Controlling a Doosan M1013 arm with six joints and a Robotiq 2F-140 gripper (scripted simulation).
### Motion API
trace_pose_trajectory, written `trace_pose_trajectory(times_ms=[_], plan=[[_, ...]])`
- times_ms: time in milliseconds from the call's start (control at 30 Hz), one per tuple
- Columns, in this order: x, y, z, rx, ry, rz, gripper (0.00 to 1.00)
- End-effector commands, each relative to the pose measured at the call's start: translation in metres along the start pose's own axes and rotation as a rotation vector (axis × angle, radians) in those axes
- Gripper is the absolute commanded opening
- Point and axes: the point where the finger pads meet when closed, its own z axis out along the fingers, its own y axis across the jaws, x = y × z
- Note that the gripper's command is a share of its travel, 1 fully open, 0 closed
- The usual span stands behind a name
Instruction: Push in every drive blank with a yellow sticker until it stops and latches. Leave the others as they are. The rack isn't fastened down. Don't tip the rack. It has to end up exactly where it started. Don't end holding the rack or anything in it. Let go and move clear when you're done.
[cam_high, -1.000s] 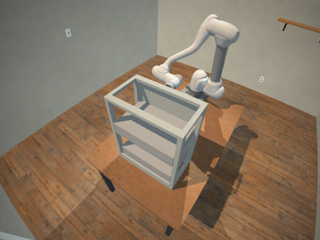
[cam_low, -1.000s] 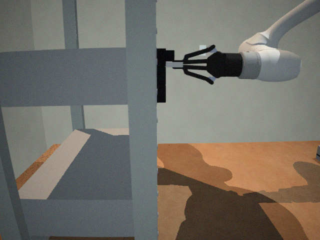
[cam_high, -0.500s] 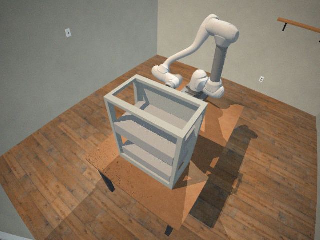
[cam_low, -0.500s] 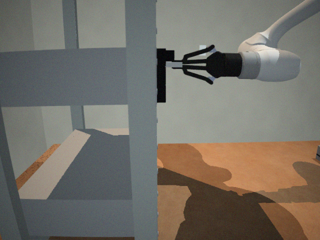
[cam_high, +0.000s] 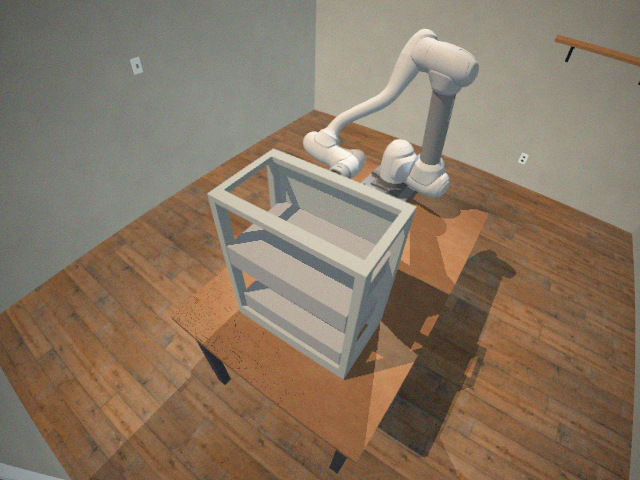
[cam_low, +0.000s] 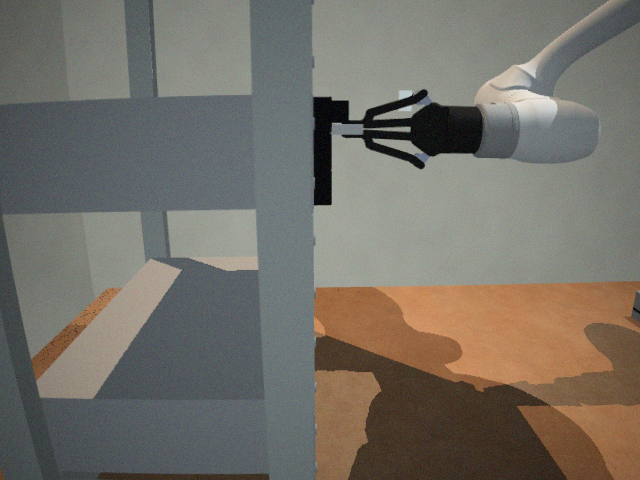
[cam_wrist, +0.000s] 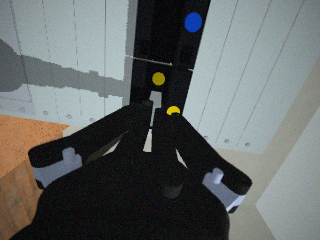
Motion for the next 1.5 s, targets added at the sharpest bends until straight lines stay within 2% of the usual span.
trace_pose_trajectory(times_ms=[0, 1467], plan=[[0.0000, 0.0000, 0.0004, 0.000, 0.000, 0.000, 0.00], [-0.0001, 0.0001, 0.0070, 0.000, 0.000, 0.000, 0.00]])
